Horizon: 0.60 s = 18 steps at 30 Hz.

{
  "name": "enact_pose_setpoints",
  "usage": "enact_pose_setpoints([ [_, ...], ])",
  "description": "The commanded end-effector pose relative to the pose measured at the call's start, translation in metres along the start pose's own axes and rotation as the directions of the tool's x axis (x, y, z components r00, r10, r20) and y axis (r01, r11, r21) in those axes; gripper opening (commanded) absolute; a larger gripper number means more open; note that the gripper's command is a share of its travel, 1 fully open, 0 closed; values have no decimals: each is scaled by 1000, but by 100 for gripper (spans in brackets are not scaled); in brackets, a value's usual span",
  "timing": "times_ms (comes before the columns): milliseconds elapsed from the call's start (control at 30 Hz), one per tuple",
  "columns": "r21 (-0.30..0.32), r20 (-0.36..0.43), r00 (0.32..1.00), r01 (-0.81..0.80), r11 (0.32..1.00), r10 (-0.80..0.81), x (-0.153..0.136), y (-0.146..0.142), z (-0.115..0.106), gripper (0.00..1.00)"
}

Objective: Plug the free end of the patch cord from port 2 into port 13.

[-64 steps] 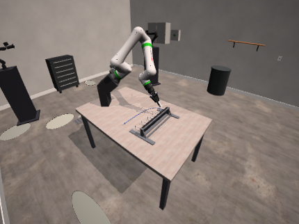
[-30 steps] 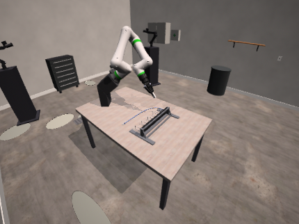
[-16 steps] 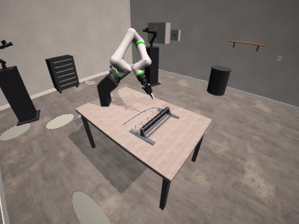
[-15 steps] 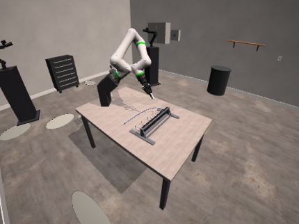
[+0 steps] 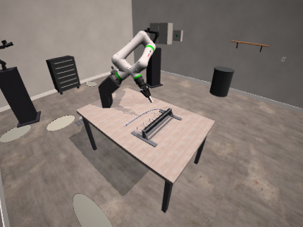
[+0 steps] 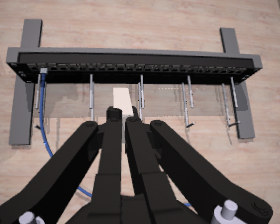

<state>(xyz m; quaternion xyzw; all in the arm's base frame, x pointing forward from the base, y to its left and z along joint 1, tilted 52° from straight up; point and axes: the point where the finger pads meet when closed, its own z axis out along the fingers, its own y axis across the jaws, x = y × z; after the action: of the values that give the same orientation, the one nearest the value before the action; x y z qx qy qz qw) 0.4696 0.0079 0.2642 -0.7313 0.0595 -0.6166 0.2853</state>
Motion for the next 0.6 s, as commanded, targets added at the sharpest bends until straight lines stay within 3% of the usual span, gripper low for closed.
enact_pose_setpoints([
  [0, 11, -1, 1000, 2, 1000, -2, -1, 2, 1, 0],
  [400, 11, -2, 1000, 2, 1000, -2, -1, 2, 26, 0],
  [567, 11, -2, 1000, 2, 1000, -2, -1, 1, 67, 0],
])
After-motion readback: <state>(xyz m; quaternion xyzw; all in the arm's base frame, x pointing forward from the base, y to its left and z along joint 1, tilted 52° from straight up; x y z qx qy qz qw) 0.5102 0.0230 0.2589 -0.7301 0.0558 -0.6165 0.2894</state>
